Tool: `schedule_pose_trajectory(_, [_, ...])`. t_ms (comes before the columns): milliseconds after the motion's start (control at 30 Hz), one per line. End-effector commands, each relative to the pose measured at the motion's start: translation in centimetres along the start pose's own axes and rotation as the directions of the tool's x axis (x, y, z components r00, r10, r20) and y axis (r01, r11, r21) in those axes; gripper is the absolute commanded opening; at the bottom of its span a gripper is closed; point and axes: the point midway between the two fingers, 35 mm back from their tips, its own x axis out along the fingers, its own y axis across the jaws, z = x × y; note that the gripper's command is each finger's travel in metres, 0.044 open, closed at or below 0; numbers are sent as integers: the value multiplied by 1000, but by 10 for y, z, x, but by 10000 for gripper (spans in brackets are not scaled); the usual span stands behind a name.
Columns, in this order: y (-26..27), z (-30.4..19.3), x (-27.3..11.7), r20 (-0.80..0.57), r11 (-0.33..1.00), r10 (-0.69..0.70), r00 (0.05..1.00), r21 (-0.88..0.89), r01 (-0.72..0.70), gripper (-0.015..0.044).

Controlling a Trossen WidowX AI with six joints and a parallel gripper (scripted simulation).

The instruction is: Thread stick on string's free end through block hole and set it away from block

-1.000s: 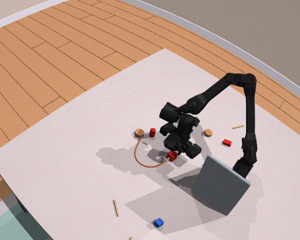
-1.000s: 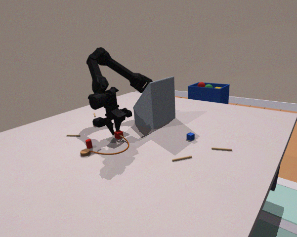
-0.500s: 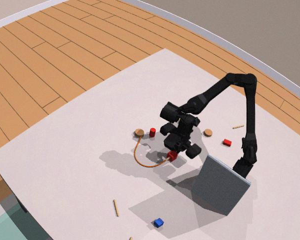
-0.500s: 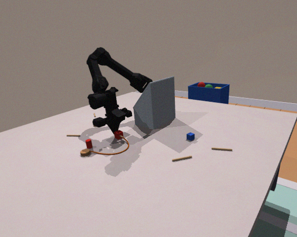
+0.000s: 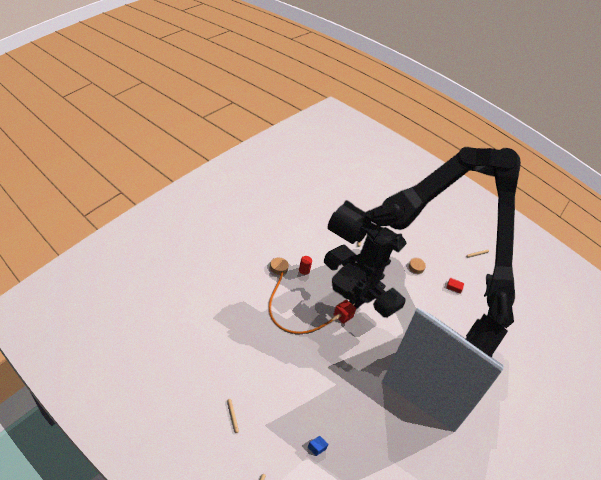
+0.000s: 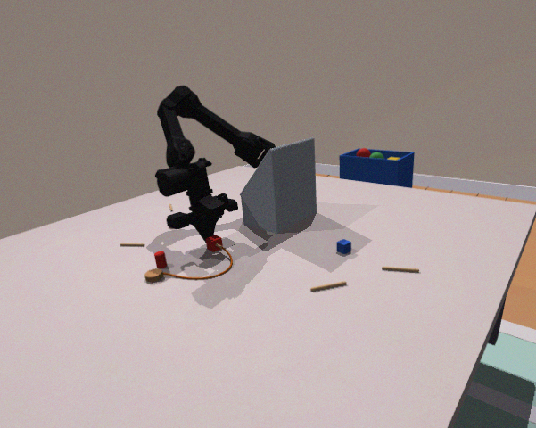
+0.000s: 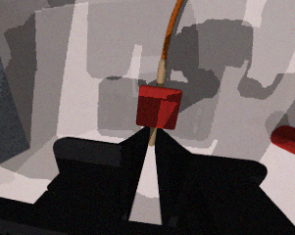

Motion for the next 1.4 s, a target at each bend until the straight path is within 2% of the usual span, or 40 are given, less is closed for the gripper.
schedule_pose_trajectory(0, [0,-4,-1,5,1000,0,1000,0,0,0])
schedule_pose_trajectory(1367, [0,-57,-6,1,1000,-7,1000,0,7,0])
